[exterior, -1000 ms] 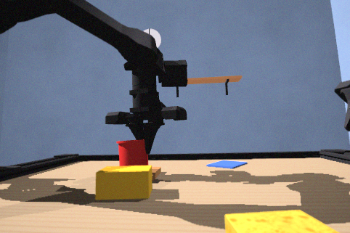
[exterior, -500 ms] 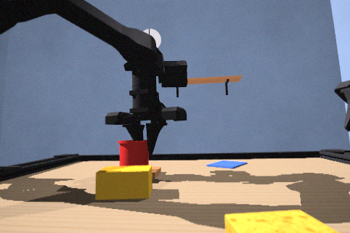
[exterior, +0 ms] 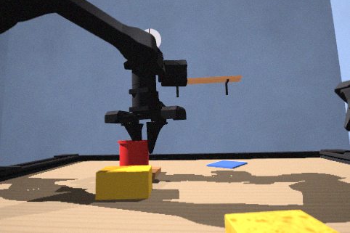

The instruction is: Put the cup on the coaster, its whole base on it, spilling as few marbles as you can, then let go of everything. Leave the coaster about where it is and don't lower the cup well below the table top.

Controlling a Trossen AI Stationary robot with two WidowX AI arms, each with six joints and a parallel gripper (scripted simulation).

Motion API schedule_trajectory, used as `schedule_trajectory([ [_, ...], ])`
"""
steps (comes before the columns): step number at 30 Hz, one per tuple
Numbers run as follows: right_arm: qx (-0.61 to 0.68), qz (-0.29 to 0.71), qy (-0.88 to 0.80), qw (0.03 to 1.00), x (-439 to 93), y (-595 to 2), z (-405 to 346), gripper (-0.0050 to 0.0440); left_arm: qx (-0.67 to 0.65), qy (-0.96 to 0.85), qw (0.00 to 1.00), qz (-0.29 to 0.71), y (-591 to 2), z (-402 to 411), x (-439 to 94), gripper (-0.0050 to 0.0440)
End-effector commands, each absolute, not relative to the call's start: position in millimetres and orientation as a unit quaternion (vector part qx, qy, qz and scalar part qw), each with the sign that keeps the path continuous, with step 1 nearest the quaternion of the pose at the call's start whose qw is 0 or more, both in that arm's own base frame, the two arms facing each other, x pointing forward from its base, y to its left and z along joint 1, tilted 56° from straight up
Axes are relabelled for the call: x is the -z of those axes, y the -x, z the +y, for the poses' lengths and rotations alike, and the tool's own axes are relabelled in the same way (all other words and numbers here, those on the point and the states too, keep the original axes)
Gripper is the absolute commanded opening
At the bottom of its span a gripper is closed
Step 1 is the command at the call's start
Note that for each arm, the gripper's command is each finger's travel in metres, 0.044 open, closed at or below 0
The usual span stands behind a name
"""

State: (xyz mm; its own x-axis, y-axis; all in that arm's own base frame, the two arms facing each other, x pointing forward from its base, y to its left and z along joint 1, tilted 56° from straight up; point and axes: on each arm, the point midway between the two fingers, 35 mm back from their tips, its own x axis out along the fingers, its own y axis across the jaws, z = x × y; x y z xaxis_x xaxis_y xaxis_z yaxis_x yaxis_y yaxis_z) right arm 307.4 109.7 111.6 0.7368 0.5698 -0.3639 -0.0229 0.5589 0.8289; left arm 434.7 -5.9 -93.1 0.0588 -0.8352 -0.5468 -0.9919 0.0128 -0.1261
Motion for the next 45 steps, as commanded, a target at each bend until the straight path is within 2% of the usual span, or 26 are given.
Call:
schedule_trajectory([
  [1,-0.180,0.314,-0.435,0.825,-112,-308,110,0.0400,-0.158,0.684,0.252,0.666,-436,5,88,0.0115],
  [24,-0.180,0.314,-0.435,0.825,-112,-308,110,0.0400,-0.158,0.677,0.254,0.673,-431,35,64,0.0115],
  [37,-0.180,0.314,-0.435,0.825,-112,-308,110,0.0400,-0.160,0.677,0.251,0.673,-431,39,62,0.0427],
  [38,-0.180,0.314,-0.435,0.825,-112,-308,110,0.0400,-0.160,0.677,0.252,0.673,-431,42,60,0.0440],
  [45,-0.180,0.314,-0.435,0.825,-112,-308,110,0.0400,-0.159,0.677,0.253,0.673,-431,57,50,0.0440],
])
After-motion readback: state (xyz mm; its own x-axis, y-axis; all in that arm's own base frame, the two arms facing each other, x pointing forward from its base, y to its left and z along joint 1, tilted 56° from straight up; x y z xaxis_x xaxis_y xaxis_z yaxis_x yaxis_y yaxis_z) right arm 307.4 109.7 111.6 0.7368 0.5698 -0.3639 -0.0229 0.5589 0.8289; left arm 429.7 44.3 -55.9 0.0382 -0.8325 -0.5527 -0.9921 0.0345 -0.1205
